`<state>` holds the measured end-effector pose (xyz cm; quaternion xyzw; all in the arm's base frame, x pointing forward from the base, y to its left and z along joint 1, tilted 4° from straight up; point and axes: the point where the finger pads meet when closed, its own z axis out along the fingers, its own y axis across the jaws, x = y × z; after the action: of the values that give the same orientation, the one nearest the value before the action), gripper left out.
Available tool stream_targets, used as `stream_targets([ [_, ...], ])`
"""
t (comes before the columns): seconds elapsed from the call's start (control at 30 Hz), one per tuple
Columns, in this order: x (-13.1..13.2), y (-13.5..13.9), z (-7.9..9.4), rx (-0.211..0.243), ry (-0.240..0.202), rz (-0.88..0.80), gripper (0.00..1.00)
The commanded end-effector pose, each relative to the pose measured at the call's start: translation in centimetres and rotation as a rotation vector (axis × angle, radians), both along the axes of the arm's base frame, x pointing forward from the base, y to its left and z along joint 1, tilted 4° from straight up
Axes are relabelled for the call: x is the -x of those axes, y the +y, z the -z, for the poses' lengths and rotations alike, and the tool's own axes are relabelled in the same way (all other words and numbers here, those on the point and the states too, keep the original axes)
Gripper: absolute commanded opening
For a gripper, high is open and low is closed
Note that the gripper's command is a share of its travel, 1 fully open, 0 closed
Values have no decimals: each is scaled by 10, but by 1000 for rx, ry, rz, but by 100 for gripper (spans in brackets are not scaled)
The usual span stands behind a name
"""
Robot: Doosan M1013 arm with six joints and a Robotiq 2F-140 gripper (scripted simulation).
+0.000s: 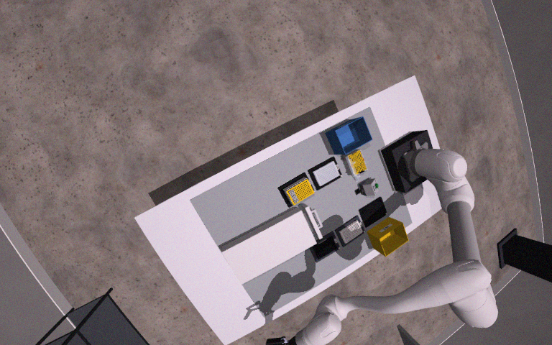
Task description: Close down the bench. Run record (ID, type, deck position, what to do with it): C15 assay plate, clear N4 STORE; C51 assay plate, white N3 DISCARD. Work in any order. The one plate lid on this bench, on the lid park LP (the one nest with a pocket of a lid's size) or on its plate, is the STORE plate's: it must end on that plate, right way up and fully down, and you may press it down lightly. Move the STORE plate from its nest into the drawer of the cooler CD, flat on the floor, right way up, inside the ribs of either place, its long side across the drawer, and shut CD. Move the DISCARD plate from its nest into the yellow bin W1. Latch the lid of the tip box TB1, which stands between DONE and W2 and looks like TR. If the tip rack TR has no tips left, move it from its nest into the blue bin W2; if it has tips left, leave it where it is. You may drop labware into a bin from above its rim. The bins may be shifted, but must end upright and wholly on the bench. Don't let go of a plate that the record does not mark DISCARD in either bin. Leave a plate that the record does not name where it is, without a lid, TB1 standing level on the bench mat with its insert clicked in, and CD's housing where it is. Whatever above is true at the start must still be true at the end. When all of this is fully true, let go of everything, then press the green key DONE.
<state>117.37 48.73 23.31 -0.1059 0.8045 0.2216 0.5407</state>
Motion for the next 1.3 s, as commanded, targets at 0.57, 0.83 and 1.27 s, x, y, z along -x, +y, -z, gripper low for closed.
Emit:
stream_targets([
  [0.57, 1, -5, -2, -18, 15, 24, 0],
  [0.83, 4, -44, -11, -90, 78, 121, 0],
  [1.27, 14, -92, -20, -183, 153, 242, 0],
])
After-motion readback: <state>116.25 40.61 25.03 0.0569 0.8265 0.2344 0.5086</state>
